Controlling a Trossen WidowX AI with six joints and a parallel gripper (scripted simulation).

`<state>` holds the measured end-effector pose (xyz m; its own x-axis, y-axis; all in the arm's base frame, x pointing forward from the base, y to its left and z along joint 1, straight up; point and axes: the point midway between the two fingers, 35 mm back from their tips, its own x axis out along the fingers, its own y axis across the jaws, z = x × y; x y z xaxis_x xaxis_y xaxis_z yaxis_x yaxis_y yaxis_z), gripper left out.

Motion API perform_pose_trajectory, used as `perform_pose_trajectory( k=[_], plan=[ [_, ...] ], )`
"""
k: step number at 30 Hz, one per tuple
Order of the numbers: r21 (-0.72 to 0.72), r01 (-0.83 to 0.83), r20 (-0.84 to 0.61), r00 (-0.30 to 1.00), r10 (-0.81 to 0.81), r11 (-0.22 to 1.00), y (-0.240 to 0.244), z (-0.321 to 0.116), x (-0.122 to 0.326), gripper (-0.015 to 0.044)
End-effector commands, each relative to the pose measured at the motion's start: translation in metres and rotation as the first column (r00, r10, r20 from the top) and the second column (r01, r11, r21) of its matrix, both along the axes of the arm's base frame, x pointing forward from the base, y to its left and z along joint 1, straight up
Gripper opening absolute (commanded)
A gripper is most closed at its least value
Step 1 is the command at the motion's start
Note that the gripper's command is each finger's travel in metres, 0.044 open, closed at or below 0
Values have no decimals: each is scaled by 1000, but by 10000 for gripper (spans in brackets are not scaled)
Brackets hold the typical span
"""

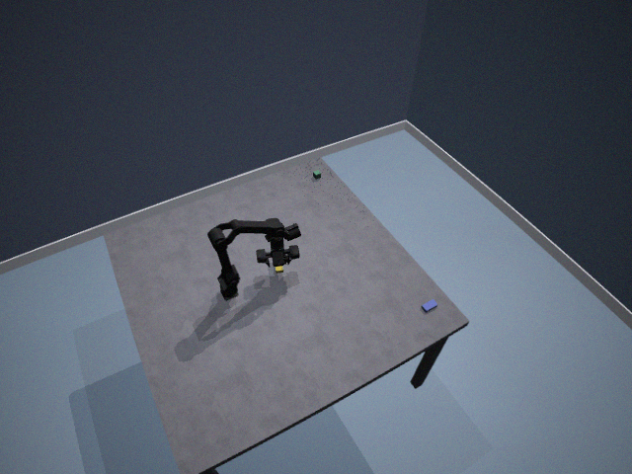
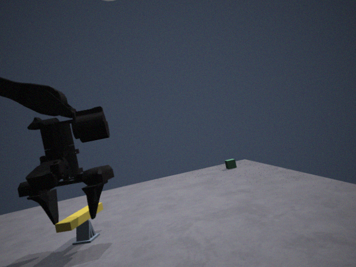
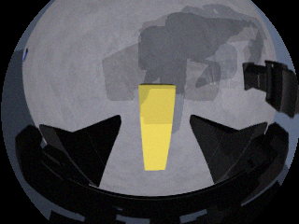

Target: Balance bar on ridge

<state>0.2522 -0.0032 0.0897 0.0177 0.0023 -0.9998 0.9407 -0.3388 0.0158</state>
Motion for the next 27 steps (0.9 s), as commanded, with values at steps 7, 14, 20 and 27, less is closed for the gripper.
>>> perform_pose_trajectory(
  k=[7,14,20,27],
  plan=[
    [0,0,0,1000,0,1000,0,56,4,440],
    [0,0,0,1000,0,1000,0,100,-2,440],
    [0,0,0,1000,0,1000,0,100,-2,440],
    [0,0,0,1000,0,1000,0,100,-2,440]
  ],
)
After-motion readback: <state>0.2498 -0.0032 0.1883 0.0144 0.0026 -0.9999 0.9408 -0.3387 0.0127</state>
